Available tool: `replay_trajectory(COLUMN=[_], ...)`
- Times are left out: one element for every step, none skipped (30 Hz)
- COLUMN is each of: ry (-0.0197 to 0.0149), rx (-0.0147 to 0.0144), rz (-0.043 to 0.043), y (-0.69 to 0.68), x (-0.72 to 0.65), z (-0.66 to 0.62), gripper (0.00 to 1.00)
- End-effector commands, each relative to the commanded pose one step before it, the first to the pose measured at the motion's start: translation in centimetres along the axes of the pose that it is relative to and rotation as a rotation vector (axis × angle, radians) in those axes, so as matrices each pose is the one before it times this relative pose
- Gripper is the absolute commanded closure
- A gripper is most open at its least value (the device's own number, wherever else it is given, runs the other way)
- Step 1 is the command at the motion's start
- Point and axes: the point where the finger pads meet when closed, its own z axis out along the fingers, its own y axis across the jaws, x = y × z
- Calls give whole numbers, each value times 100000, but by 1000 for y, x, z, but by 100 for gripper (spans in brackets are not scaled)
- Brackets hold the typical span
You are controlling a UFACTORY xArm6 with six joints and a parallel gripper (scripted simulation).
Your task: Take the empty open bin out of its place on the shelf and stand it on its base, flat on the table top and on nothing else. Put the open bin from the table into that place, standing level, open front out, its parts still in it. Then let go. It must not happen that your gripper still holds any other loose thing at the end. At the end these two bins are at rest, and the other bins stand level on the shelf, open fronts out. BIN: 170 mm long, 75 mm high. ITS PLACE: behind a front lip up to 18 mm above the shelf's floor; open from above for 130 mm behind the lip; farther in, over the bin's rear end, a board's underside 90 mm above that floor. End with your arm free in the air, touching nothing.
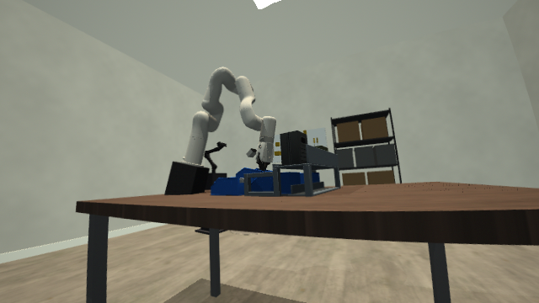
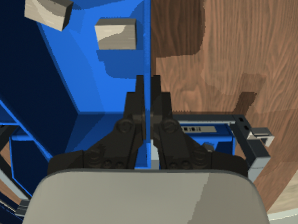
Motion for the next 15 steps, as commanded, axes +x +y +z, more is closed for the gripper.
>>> replay_trajectory(ry=[-322,0,0,0,0,0,0,0,0,0,0,0,0,0,0], rx=[-121,0,0,0,0,0,0,0,0,0,0,0,0,0,0], rz=[-30,0,0,0,0,0,0,0,0,0,0,0,0,0,0], y=[55,0,0,0,0,0,0,0,0,0,0,0,0,0,0], x=[-150,0,-15,-17,-19,-22,-24,-26,-29,-31,-34,-37,-39,-42,-45], z=[-122,0,-3,-4,-4,-5,-5,-6,-6,-7,-7,-8,-8,-9,-9], gripper=[100,100,100,100,100,100,100,100,100,100,100,100,100,100,100])
